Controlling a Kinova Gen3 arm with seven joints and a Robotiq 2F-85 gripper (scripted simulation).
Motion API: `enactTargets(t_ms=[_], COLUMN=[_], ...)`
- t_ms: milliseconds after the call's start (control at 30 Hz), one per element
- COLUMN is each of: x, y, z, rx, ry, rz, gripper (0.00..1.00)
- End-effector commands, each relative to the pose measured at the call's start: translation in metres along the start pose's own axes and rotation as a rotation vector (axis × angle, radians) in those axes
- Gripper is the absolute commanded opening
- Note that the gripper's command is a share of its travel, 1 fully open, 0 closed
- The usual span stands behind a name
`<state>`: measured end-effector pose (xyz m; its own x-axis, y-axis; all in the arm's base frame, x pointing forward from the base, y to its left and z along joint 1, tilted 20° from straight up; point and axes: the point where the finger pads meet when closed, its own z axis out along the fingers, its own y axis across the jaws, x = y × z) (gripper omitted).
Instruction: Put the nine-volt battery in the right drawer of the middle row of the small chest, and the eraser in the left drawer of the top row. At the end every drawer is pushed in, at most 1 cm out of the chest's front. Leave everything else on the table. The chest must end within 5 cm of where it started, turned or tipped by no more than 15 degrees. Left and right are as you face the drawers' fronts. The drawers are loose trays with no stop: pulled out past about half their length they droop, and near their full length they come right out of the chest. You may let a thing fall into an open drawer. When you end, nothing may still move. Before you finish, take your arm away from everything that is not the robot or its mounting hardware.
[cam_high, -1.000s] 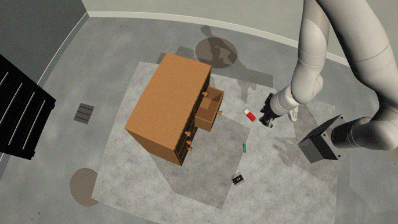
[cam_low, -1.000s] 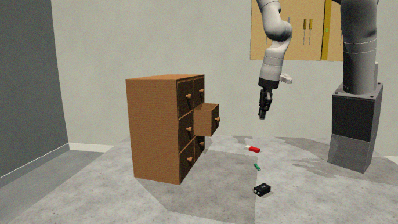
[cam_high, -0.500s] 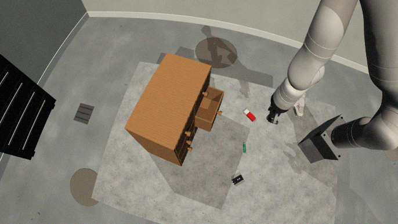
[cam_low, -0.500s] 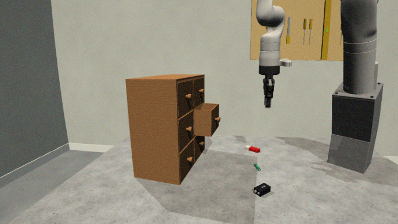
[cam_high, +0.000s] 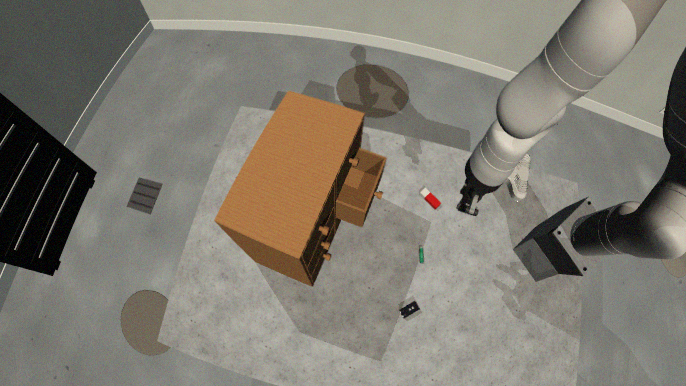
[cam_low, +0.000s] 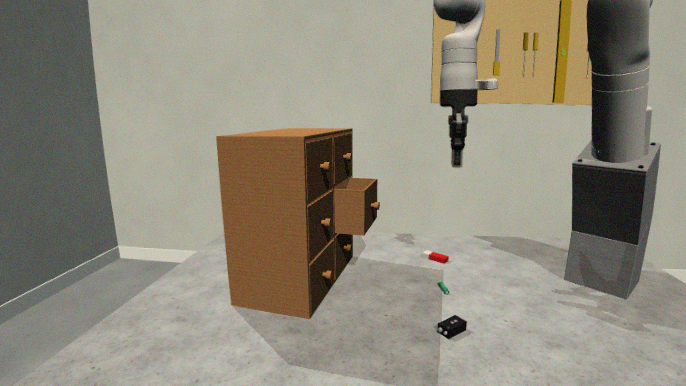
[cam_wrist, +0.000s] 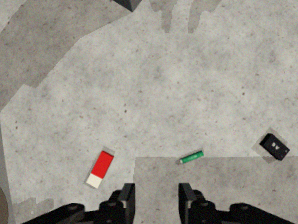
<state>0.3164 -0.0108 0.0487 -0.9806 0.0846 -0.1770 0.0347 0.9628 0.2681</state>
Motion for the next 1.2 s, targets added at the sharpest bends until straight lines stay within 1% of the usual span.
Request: enactTargets(t_ms=[0, 167, 333, 1167], x=[-0.0082, -0.0099, -0.0103, -0.0104], y=[0.0008, 0.0064, 0.0077, 0.008], z=[-0.0109, -0.0163, -0.0175, -0.0178], rx=[0.001, -0.014, -0.017, -0.018], ry=[-0.023, -0.026, -0.026, -0.026], rz=[0.004, 0.01, 0.011, 0.011], gripper=[0.33, 0.33, 0.33, 0.33])
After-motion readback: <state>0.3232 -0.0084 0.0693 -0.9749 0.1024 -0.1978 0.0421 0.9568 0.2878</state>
